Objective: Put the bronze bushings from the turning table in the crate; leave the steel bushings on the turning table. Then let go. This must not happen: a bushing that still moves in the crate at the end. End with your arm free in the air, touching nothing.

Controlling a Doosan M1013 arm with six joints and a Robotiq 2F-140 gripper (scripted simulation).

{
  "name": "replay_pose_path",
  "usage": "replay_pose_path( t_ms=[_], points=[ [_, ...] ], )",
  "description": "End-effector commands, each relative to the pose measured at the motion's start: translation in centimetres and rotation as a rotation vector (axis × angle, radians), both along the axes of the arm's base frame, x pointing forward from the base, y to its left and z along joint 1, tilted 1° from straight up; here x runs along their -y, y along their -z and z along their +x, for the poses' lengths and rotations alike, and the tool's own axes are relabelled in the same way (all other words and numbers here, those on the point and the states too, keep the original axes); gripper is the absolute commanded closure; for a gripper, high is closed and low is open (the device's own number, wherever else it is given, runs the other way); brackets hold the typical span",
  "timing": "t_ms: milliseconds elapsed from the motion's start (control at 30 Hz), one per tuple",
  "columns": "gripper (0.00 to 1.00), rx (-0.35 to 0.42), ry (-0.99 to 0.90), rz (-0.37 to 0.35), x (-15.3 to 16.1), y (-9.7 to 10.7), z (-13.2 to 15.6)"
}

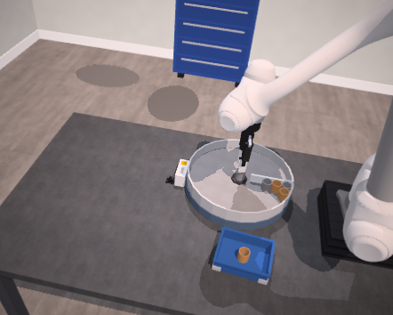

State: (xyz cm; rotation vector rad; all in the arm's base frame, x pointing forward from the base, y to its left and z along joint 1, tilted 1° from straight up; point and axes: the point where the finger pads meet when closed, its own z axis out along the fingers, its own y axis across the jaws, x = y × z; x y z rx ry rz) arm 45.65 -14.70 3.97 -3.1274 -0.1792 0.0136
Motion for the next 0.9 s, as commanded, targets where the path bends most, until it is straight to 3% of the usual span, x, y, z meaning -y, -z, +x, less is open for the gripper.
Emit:
replay_pose_path(
  t_ms=[0,867],
  points=[
    [0.72,0.001,-0.001,0.0,0.1,-0.35,0.05],
    [0.72,0.001,-0.001,0.0,0.11,-1.01,0.05]
  ],
)
